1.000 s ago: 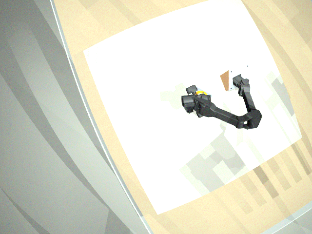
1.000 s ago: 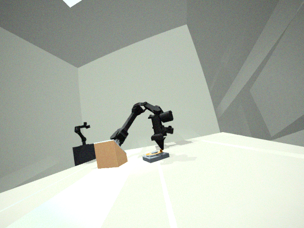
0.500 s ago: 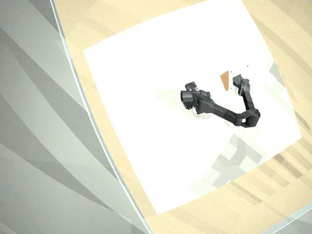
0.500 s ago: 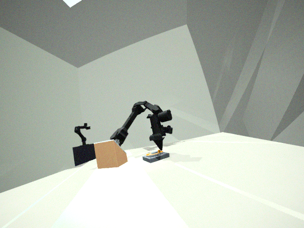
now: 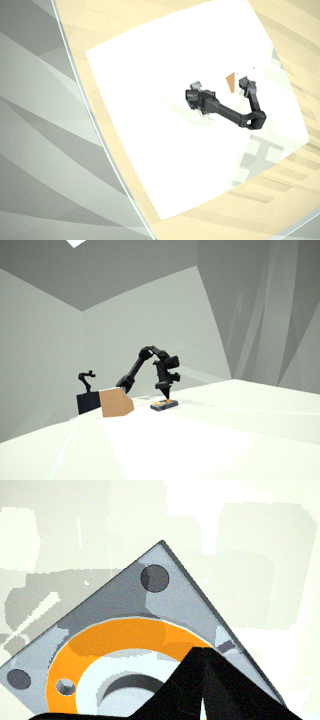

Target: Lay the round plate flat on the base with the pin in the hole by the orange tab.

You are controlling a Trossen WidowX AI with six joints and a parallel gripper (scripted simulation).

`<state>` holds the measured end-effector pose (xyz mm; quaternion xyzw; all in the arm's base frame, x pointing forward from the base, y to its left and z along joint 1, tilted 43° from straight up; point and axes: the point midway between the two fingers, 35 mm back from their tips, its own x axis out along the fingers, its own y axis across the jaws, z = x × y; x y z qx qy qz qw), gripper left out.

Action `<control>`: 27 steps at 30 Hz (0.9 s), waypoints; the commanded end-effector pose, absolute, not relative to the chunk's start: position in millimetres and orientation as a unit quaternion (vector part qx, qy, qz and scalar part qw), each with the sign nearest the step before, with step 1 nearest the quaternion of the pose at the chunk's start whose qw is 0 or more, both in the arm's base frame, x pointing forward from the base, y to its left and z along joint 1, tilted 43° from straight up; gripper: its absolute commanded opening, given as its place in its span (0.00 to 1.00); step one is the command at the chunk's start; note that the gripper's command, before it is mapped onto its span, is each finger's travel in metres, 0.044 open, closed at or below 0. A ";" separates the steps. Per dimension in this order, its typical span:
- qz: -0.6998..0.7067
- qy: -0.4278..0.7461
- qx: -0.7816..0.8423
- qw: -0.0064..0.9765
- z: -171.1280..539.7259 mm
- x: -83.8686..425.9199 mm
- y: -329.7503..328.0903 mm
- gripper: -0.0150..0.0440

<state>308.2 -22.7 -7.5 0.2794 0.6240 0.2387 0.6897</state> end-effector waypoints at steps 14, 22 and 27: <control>0.236 0.625 0.280 0.690 16.8 302.1 -48.1 0.25; 0.236 0.625 0.280 0.690 16.8 302.1 -48.1 0.25; 0.236 0.625 0.280 0.690 16.8 302.1 -48.1 0.25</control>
